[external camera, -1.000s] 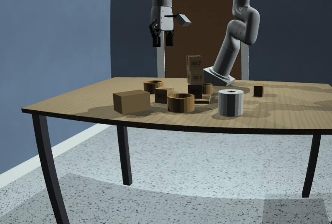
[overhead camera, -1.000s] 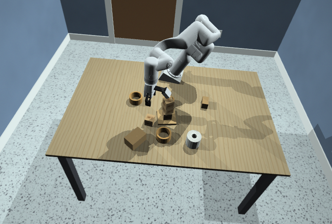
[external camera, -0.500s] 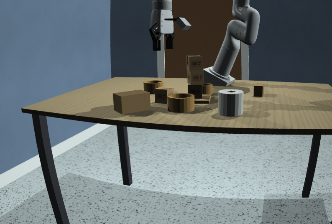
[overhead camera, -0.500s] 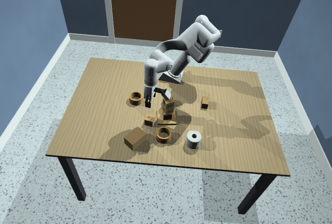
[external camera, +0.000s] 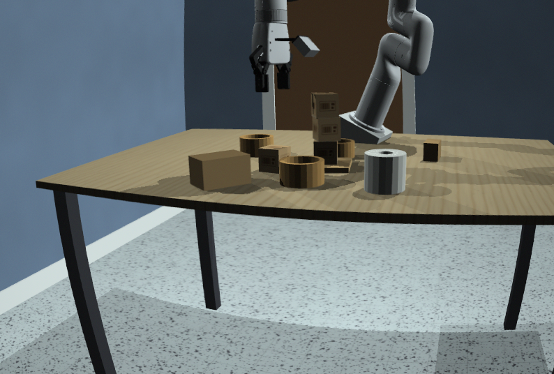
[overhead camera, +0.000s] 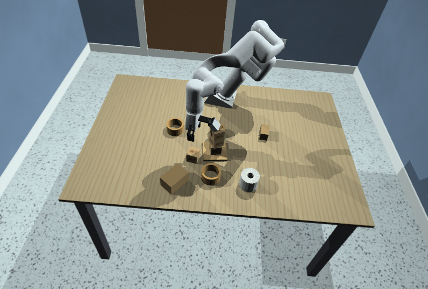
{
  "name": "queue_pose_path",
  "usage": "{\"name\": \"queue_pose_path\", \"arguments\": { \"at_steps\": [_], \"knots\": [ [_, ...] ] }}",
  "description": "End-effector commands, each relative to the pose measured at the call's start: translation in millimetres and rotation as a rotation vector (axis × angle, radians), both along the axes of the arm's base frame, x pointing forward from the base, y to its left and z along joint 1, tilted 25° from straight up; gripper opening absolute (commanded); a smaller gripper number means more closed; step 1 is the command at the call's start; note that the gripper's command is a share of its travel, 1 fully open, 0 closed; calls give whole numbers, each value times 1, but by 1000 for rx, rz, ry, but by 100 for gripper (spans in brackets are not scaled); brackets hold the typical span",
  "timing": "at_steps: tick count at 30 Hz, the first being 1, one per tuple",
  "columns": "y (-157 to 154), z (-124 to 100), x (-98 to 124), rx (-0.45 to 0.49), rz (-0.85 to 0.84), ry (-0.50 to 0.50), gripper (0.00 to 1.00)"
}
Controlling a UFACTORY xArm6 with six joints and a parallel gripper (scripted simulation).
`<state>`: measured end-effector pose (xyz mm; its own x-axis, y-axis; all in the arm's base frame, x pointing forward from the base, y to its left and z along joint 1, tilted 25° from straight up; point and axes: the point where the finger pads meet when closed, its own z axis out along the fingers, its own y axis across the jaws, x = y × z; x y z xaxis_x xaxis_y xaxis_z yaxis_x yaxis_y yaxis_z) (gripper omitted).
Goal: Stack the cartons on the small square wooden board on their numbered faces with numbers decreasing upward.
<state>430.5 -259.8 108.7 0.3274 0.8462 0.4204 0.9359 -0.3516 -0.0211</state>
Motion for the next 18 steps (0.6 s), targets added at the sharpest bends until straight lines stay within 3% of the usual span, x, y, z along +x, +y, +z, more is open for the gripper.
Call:
{"name": "queue_pose_path", "arguments": {
  "at_steps": [1,18],
  "knots": [
    [1,-3,2,-3,-1,-4,100],
    [10,-23,4,-4,-1,-3,100]
  ]
}}
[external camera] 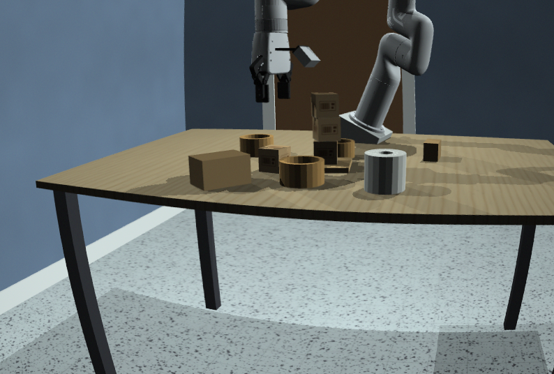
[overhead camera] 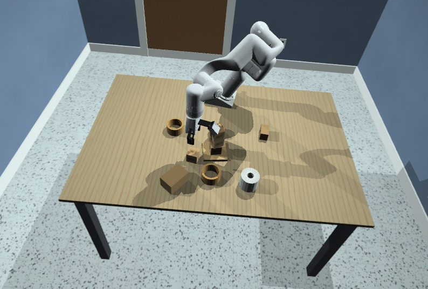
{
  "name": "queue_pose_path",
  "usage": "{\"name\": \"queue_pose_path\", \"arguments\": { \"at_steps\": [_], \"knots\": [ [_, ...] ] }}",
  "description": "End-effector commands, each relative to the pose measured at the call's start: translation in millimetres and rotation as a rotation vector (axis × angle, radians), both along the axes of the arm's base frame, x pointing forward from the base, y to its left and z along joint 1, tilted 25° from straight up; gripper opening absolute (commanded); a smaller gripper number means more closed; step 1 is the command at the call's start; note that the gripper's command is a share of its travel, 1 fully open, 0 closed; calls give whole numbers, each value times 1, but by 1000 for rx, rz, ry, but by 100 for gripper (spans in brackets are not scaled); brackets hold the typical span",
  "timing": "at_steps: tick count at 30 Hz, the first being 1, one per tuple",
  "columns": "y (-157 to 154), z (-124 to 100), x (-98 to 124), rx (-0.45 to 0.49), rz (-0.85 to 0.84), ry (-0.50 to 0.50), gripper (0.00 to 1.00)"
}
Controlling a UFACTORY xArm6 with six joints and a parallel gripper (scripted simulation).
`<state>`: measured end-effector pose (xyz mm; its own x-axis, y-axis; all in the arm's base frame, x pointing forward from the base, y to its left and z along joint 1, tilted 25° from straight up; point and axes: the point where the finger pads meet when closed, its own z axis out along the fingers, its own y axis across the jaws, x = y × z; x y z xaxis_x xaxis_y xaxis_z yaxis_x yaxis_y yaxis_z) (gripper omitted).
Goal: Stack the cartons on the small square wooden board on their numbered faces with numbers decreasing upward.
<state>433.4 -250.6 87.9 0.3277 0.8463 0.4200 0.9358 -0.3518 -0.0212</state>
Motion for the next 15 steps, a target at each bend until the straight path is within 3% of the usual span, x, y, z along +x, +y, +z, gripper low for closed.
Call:
{"name": "queue_pose_path", "arguments": {
  "at_steps": [1,15],
  "knots": [
    [1,-4,2,-4,-1,-4,100],
    [9,-22,4,-3,-1,-4,100]
  ]
}}
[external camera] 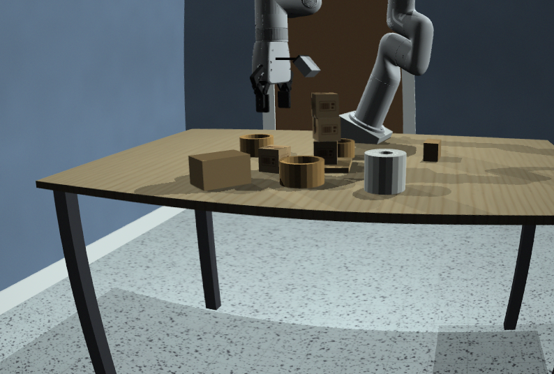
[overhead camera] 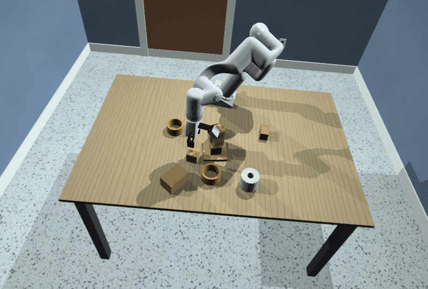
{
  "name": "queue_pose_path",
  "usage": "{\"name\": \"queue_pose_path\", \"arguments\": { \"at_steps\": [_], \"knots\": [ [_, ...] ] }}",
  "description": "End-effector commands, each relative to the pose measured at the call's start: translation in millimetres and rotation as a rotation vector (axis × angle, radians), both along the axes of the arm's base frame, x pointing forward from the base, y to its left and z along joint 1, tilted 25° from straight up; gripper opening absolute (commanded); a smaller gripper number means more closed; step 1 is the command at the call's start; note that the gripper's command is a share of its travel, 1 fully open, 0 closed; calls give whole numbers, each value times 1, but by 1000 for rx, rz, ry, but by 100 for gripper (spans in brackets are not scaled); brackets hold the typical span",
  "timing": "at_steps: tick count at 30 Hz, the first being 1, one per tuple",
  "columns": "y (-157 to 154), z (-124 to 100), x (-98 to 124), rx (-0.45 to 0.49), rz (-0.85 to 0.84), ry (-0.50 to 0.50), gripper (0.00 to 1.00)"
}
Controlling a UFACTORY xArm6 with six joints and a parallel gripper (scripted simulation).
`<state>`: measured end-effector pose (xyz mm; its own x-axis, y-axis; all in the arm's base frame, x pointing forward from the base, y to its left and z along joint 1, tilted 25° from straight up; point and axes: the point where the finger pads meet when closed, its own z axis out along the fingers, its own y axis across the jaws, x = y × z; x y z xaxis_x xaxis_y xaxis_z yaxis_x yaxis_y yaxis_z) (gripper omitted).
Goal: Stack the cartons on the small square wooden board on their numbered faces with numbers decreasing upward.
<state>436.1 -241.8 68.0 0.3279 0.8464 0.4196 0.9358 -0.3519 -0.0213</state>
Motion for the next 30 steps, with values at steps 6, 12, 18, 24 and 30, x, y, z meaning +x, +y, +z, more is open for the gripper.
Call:
{"name": "queue_pose_path", "arguments": {
  "at_steps": [6,12,18,24,30],
  "knots": [
    [4,-11,3,-3,-1,-4,100],
    [8,-20,4,-4,-1,-4,100],
    [11,-26,5,-4,-1,-3,100],
    [14,-35,6,-4,-1,-4,100],
    [18,-43,8,-3,-1,-4,100]
  ]
}}
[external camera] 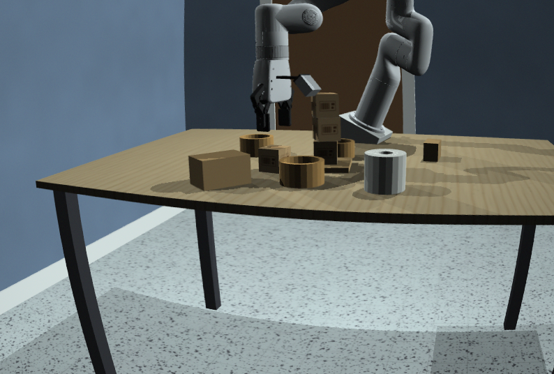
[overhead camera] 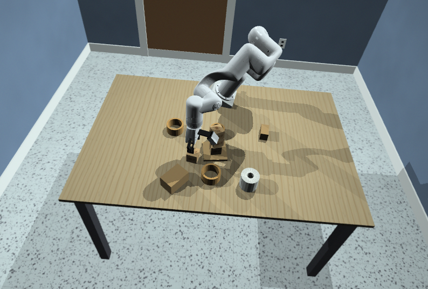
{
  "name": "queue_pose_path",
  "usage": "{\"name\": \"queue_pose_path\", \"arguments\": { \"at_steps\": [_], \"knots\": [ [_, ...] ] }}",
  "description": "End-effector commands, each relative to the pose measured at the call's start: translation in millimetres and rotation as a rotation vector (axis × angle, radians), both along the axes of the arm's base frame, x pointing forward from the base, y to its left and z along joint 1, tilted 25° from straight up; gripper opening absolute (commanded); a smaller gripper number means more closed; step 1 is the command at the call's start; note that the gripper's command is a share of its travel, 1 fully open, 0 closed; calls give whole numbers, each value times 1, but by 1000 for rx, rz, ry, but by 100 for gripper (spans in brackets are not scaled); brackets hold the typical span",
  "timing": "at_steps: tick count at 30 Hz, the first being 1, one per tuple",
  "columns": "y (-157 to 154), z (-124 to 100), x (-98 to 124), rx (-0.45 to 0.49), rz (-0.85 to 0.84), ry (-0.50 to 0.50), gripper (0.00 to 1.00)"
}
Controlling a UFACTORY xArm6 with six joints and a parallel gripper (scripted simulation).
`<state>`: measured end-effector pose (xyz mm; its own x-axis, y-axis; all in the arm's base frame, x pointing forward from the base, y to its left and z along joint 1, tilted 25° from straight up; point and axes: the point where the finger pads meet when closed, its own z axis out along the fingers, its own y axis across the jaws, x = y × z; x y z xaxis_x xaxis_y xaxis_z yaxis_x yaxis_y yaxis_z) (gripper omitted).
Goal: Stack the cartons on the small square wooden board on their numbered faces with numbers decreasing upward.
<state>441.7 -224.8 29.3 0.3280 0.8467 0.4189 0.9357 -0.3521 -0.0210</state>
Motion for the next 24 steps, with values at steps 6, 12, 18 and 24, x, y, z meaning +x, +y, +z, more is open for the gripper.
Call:
{"name": "queue_pose_path", "arguments": {
  "at_steps": [6,12,18,24],
  "knots": [
    [4,-10,3,-3,-1,-4,100],
    [7,-18,4,-3,-1,-3,100],
    [10,-25,5,-4,-1,-3,100],
    [12,-29,5,-3,-1,-3,100]
  ]
}}
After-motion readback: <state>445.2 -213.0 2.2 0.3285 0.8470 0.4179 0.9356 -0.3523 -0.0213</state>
